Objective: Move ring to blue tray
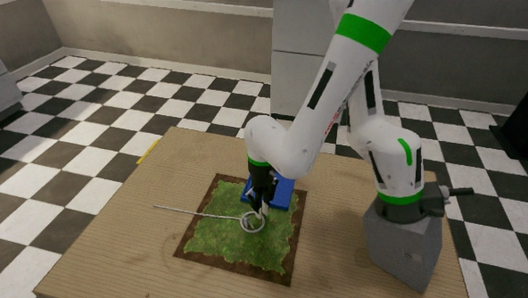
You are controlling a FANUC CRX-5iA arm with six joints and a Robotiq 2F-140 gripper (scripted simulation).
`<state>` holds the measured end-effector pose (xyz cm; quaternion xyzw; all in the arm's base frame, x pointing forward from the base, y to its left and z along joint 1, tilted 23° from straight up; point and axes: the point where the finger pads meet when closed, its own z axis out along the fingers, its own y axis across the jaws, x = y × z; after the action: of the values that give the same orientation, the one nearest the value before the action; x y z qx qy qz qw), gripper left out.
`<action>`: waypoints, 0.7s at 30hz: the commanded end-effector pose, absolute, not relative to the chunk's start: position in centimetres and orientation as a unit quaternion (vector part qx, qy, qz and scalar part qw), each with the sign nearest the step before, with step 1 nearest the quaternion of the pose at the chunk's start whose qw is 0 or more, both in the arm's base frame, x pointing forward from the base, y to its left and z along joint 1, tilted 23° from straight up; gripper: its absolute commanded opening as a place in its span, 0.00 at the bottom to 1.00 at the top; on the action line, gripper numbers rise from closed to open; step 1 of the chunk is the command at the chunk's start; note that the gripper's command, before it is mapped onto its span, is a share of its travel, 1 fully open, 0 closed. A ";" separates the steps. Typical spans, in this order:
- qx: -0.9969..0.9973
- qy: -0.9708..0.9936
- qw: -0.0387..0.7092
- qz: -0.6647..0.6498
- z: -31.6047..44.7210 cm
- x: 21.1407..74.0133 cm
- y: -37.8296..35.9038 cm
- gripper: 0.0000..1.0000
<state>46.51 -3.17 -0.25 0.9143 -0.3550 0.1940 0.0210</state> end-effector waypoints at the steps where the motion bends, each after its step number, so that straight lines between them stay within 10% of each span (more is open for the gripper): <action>1: 0.914 -0.355 0.021 0.194 -0.3 46.6 -3.2 0.24; 21: 0.914 -0.355 0.021 0.195 -0.9 46.8 -3.3 0.24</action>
<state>46.76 -3.30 -0.94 0.9143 -0.3550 0.1940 0.0210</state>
